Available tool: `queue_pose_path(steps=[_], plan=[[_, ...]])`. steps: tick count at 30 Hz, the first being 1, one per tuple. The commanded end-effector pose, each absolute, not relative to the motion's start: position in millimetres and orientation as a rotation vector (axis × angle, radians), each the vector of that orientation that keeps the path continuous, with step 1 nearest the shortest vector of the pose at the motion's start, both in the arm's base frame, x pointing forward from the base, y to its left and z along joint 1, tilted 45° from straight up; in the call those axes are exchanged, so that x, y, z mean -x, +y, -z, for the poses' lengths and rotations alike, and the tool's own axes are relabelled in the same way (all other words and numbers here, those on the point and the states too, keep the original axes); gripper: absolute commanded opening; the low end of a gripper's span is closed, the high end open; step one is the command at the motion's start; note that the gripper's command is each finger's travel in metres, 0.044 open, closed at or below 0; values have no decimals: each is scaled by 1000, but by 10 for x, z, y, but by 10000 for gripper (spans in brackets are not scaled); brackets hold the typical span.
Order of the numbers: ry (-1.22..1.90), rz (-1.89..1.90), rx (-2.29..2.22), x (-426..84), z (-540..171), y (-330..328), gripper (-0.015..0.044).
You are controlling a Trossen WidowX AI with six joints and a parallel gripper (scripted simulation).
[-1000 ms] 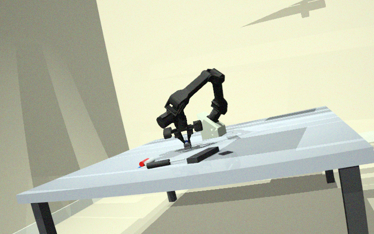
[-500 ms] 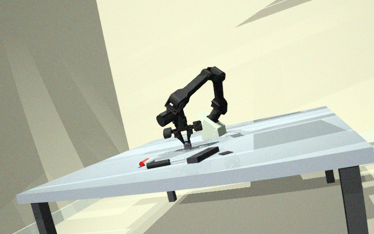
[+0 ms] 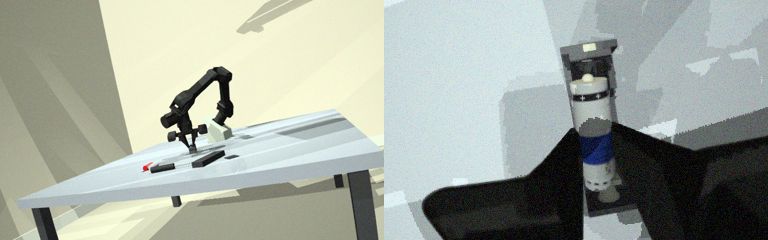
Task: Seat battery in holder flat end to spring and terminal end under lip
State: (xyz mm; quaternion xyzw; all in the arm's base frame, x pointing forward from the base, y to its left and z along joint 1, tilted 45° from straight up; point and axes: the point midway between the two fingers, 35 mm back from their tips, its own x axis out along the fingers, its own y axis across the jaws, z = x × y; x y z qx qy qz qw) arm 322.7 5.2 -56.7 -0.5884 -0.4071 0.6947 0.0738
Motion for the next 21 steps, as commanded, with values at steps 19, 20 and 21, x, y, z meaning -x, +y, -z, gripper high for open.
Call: queue_pose_path(steps=[19, 20, 21], plan=[[-1191, -1933, 1879, -3218, 597, 82, 61], [-1189, -1927, 1883, -3216, 598, 83, 61], [-1188, -1921, 1887, -3213, 599, 84, 61]])
